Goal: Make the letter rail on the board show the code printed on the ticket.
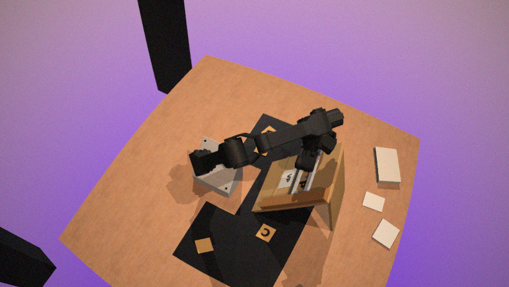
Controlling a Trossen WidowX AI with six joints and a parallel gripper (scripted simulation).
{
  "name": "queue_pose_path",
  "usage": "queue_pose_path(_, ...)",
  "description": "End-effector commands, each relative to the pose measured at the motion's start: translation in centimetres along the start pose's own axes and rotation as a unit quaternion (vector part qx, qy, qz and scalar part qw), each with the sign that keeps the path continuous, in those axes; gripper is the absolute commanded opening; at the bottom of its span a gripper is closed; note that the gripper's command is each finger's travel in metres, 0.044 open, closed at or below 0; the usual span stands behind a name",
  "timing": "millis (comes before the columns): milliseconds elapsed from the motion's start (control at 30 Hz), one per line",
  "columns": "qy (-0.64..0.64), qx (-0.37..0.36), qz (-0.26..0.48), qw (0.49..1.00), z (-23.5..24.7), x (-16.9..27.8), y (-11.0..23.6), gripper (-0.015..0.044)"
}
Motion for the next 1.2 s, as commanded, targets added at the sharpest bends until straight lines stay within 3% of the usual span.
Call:
queue_pose_path(0, 0.001, 0.001, -0.002, 1.000, -0.03, -0.20, -0.14, 0.0000)
queue_pose_path(1167, 0.001, 0.001, -0.002, 1.000, -1.00, -0.06, -0.20, 0.0000)
Point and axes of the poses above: the point midway between the two fingers, 35 mm back from their tips, its own y axis back along the fingers, its own z axis across the jaws, x = y × z, the point moved 7 cm from there along y, back along the fingers, and after that the axes turned 7 degrees about y, right-handed, at the moved point
